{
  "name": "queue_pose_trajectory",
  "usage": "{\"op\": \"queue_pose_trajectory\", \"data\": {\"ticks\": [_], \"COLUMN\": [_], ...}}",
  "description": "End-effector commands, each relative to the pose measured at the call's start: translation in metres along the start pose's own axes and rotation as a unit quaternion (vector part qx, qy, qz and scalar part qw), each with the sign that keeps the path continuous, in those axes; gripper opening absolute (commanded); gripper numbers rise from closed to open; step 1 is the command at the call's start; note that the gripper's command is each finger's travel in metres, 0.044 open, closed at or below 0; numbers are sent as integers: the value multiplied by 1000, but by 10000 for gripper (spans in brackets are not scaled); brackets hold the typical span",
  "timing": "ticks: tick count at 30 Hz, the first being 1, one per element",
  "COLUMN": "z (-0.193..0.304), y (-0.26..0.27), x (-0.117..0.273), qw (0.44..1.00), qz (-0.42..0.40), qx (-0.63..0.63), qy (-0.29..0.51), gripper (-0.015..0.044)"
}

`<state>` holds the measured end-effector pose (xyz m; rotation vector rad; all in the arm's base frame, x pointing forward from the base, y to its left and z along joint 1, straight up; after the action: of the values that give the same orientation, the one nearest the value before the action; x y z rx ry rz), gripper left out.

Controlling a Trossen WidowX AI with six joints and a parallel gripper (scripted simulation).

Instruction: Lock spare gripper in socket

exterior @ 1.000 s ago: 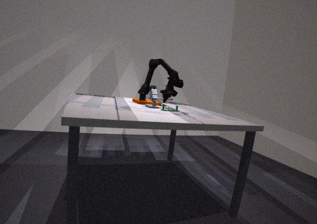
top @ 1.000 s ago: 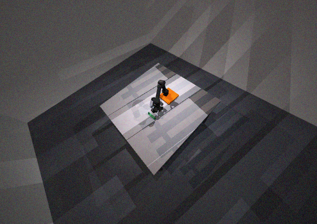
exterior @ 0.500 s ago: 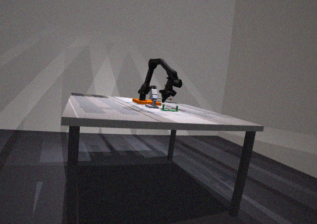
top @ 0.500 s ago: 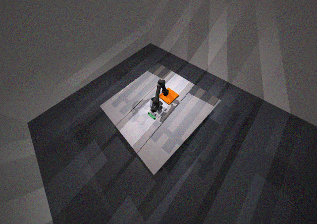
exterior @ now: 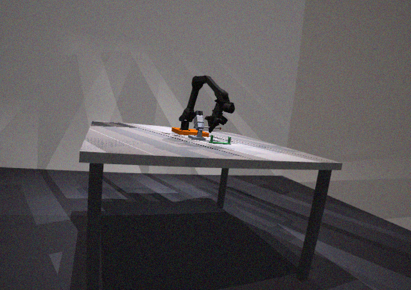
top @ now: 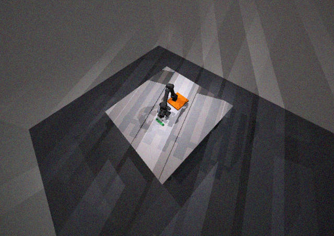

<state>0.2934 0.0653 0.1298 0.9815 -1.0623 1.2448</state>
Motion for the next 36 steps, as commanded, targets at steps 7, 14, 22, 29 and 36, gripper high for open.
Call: {"op": "queue_pose_trajectory", "data": {"ticks": [7, 14, 22, 29, 36], "z": [6, 11, 16, 21, 25], "y": [0, -1, 0, 0, -1], "x": [-2, -3, -4, -5, -6], "qw": [1000, 1000, 1000, 1000, 1000], "qz": [0, -1, -3, -4, -5], "qx": [2, 2, 3, 3, 4], "qy": [1, 1, 0, 0, 0], "gripper": [0, 0, 0, 0, 0]}}
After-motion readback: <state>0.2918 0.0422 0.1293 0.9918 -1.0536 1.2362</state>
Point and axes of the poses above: the point midway between the two fingers, 35 mm back from their tips, its own x axis back along the fingers, its own y axis across the jaws, z = x × y, the point moved 7 cm from there along x, back along the fingers, and after that the axes turned 3 degrees about x, right-handed, at the moved point
